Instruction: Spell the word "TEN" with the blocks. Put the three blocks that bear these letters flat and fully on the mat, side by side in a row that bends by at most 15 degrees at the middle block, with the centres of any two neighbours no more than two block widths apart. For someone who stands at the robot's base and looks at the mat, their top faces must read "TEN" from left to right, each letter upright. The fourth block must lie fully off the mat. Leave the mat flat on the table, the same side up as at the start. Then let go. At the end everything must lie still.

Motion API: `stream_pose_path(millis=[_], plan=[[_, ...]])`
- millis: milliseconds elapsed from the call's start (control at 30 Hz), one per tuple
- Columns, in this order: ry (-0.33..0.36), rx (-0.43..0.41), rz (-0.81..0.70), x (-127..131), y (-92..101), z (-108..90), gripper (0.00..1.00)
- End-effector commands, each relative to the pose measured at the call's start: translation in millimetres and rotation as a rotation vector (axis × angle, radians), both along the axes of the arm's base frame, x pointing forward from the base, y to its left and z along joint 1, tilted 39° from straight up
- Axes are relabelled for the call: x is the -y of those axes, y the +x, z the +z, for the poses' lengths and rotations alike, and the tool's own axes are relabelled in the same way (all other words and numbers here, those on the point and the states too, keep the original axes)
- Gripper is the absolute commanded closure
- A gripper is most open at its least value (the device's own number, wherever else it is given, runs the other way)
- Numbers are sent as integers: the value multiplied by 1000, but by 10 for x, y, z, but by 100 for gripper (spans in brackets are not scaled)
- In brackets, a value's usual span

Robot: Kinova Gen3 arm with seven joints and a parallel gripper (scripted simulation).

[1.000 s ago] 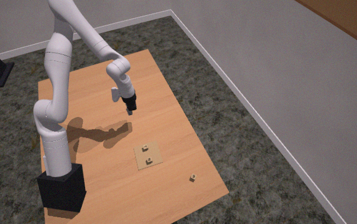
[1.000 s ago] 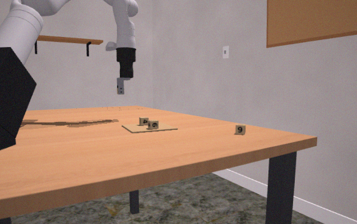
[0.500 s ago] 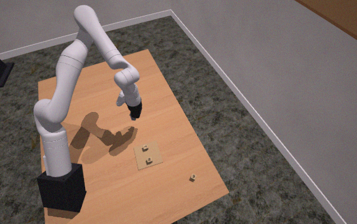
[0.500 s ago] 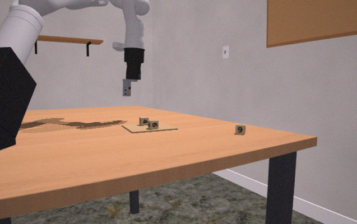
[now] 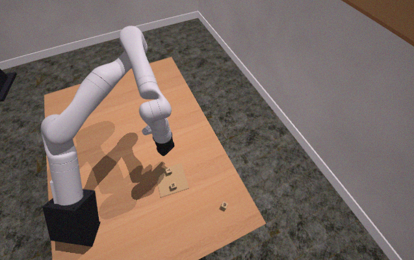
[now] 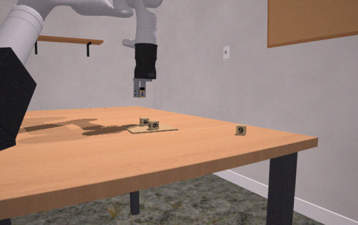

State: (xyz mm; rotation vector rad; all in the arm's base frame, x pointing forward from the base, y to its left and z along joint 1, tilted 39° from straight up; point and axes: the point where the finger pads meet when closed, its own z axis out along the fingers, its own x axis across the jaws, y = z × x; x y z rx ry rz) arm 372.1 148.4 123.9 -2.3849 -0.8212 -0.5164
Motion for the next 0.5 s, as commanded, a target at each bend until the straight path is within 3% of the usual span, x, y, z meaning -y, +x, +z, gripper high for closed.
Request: stream_pose_path(millis=[0,100,300,467], plan=[[-2,-75,-117,367,58,-216,51],[6,-98,-149,429,70,-253,51],[66,-253,-370,870,115,-514,51],[78,-283,-414,961,116,-567,51]])
